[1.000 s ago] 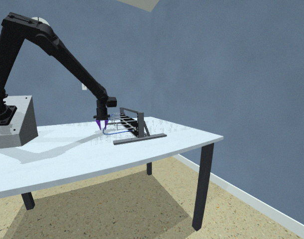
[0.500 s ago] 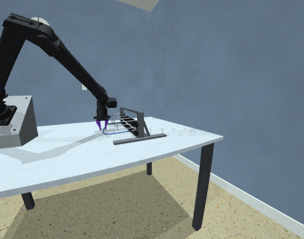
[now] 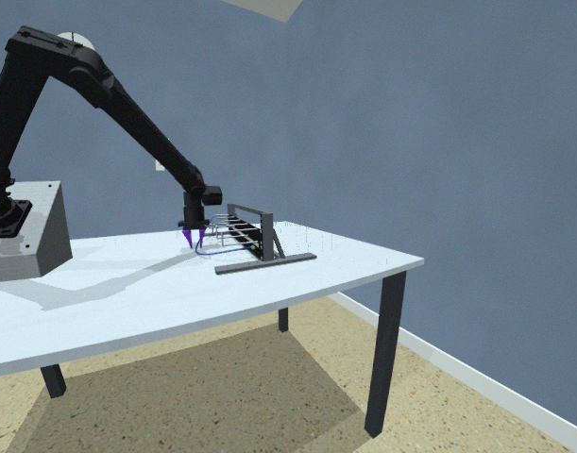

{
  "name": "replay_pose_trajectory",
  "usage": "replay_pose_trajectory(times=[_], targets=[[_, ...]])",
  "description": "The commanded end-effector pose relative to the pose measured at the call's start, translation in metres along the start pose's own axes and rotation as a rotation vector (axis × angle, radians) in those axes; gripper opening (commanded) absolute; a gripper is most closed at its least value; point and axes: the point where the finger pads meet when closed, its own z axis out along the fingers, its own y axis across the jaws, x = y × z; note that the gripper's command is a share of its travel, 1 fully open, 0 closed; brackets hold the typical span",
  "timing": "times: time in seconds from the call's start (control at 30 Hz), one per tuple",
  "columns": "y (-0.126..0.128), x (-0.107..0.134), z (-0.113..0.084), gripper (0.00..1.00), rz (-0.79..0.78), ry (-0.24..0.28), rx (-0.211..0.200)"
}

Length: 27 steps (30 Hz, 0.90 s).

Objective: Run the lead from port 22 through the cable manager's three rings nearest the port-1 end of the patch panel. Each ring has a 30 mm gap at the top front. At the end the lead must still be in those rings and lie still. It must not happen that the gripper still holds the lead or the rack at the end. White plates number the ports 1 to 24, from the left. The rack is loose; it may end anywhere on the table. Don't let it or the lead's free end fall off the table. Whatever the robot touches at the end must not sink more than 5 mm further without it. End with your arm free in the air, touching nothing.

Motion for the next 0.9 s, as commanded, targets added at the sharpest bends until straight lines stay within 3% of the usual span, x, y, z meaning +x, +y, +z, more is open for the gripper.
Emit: replay_pose_trajectory(times=[0.0, 0.87], targets=[[-0.0075, 0.0014, 0.0013, 0.32, 0.010, -0.005, 0.012], [-0.0086, 0.0031, 0.0002, 0.32, 0.015, -0.006, 0.015]])
